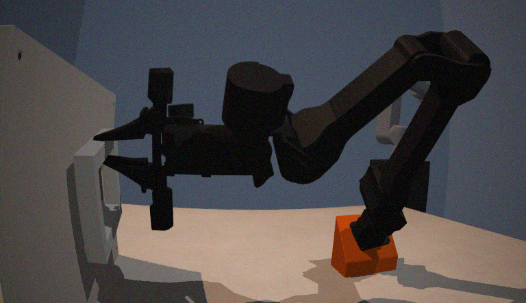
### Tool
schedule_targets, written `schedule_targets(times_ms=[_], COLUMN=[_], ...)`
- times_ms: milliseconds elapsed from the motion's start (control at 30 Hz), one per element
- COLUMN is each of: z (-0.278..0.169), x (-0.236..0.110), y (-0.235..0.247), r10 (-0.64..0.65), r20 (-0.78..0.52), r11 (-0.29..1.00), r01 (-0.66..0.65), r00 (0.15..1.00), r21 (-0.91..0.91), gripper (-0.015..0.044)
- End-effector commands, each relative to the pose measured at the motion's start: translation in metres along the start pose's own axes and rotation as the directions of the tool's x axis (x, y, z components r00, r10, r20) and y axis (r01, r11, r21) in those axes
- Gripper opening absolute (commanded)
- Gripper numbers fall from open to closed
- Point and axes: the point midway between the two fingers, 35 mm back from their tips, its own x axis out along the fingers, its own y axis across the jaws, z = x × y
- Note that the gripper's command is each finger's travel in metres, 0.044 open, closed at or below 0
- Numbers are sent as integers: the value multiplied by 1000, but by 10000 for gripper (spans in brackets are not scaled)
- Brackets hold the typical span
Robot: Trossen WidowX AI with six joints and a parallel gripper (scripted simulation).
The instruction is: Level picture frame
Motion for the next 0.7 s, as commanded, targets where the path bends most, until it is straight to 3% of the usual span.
schedule_targets(times_ms=[0, 667], z=[1, 1], x=[0, 0], y=[2, -3], r10=[15, 0], r20=[8, 3], r11=[1000, 1000], r01=[-15, 0], r00=[1000, 1000], r21=[3, 6], gripper=[0, 0])
